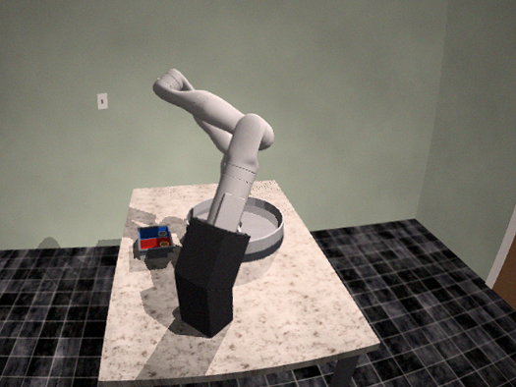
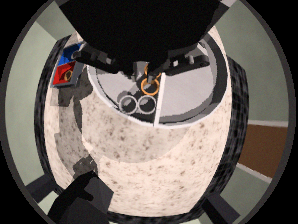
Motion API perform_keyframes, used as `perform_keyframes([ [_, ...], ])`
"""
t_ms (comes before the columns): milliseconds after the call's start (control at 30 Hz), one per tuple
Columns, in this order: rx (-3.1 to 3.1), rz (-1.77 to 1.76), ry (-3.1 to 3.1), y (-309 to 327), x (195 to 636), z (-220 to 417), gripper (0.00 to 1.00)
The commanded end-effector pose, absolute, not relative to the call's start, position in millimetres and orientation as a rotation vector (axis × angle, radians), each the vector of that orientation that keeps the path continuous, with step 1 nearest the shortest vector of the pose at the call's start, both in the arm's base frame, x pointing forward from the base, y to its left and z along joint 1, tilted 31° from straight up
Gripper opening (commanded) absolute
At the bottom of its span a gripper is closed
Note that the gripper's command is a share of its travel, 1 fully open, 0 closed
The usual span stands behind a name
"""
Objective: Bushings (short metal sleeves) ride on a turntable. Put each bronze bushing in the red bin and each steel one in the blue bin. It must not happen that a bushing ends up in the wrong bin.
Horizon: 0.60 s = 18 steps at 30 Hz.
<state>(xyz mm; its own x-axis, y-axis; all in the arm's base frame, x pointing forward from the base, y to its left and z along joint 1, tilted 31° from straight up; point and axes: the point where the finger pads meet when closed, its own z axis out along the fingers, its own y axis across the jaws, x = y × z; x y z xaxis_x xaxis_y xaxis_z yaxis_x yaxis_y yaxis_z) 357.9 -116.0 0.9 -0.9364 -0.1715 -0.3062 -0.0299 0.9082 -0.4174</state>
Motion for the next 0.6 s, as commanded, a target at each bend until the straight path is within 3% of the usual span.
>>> perform_keyframes([
  [0, -0.145, -0.602, 2.738, -121, 356, -1, 0.18],
  [567, -0.141, -0.603, 2.738, -133, 366, -26, 0.18],
])
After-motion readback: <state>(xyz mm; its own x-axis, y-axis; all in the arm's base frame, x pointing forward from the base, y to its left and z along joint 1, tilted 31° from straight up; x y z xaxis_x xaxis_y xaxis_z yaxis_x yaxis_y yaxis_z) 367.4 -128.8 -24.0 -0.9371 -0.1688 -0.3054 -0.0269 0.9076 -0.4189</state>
